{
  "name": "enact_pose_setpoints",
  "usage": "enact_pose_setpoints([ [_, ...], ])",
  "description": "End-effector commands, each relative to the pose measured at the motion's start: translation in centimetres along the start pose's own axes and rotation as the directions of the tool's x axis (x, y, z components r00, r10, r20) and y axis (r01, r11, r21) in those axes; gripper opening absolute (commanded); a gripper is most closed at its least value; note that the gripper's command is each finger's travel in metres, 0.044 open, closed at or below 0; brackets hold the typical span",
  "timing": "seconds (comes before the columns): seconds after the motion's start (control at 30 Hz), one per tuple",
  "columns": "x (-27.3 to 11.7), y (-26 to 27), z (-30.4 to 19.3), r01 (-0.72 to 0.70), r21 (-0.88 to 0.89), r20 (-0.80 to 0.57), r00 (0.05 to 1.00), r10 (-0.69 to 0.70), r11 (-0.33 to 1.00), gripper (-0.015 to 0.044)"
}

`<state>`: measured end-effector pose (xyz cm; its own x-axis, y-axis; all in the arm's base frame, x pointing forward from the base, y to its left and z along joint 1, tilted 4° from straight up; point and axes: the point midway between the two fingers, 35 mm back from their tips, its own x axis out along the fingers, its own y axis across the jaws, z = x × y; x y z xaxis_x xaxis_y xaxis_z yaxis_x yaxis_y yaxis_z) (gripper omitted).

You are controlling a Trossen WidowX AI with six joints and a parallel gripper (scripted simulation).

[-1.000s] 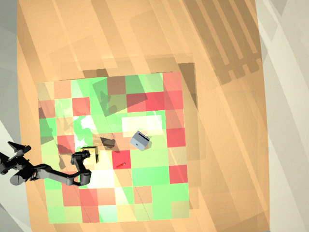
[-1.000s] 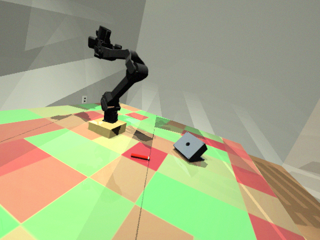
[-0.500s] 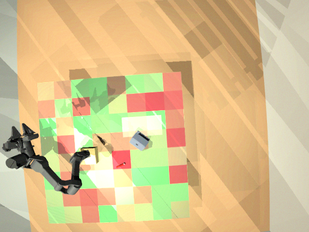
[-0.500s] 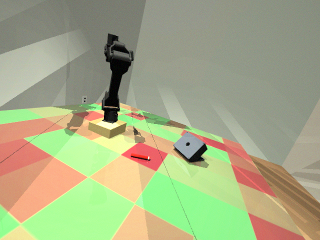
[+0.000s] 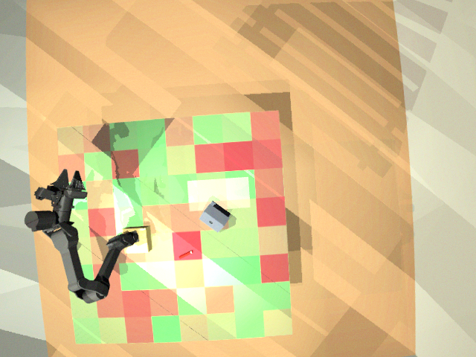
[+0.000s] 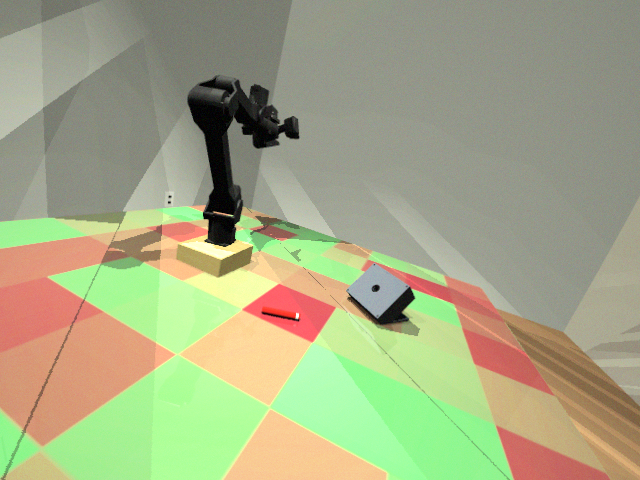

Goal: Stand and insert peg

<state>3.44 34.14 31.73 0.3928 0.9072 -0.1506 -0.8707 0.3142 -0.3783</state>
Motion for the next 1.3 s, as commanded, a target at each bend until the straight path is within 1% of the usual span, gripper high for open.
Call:
enact_pose_setpoints([
  [0.0,1.8,-2.9,-2.5,0.061,-0.037,-0.098,0.993,-0.064,0.997,0.0440],
  [0.17,3.5,-6.8,-6.2,0.131,-0.081,-0.237,0.960,-0.147,0.988,0.0440],
  [0.33,4.3,-10.9,-10.2,0.188,-0.116,-0.379,0.899,-0.218,0.975,0.0440],
  [0.57,3.8,-16.6,-16.0,0.270,-0.114,-0.548,0.786,-0.287,0.956,0.0440],
  [0.67,3.2,-18.3,-17.9,0.295,-0.111,-0.600,0.742,-0.301,0.949,0.0440],
  [0.8,1.6,-21.2,-20.4,0.328,-0.129,-0.658,0.678,-0.329,0.936,0.0440],
  [0.97,-0.6,-24.3,-24.1,0.363,-0.122,-0.756,0.570,-0.323,0.924,0.0440],
  [1.27,-6.6,-28.9,-30.9,0.440,-0.069,-0.903,0.354,-0.243,0.895,0.0440],
])
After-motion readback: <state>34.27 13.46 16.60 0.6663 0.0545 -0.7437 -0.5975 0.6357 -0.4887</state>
